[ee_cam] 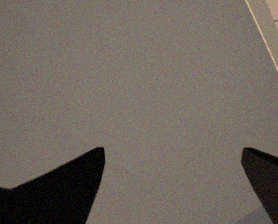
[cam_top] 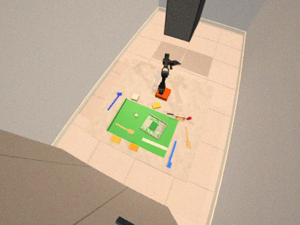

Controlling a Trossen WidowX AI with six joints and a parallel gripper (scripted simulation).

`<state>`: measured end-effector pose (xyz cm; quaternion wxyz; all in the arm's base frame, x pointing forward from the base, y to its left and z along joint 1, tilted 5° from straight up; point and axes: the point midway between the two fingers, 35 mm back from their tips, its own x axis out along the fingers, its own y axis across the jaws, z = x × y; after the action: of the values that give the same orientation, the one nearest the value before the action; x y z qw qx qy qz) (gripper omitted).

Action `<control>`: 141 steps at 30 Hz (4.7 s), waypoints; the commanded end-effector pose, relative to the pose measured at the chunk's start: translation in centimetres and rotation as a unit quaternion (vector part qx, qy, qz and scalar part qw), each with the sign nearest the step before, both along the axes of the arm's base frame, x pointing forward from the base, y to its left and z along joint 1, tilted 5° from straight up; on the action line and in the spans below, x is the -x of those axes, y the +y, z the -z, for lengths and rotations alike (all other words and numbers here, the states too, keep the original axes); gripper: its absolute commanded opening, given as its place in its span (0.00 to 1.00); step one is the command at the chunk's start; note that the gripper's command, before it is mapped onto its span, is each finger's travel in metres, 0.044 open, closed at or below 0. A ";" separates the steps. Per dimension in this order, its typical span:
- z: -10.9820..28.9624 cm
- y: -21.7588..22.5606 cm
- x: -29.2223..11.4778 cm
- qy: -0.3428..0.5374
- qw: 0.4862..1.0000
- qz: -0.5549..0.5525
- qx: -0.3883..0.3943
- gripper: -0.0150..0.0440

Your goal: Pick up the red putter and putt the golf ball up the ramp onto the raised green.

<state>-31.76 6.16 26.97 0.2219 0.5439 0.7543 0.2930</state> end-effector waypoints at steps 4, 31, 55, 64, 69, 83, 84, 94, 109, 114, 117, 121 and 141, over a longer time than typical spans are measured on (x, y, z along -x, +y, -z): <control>-0.2 -3.1 1.3 -0.029 0.996 -0.079 0.013 1.00; 8.0 -39.1 -14.3 -0.443 0.378 -0.643 -0.497 1.00; 15.5 -37.8 -49.4 -0.080 -0.352 -0.412 -0.837 1.00; 18.0 -28.0 -59.6 0.166 -0.530 -0.170 -0.814 1.00; 19.3 -21.0 -63.0 0.297 -0.585 -0.028 -0.755 1.00; 21.1 0.6 -63.6 0.624 -0.554 0.362 -0.415 1.00; 21.2 2.1 -63.2 0.643 -0.541 0.385 -0.382 1.00; 21.2 14.6 -56.3 0.757 -0.360 0.544 -0.026 1.00; 21.6 15.3 -55.5 0.761 -0.342 0.551 0.004 1.00; 23.5 15.3 -55.4 0.761 -0.342 0.551 0.004 1.00; 23.5 15.3 -55.4 0.761 -0.342 0.551 0.004 1.00; 23.6 15.3 -55.4 0.761 -0.342 0.551 0.004 1.00; 26.9 15.4 -55.2 0.761 -0.342 0.551 0.004 1.00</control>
<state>23.86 21.69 1.01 0.4909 -0.4547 0.3828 0.6369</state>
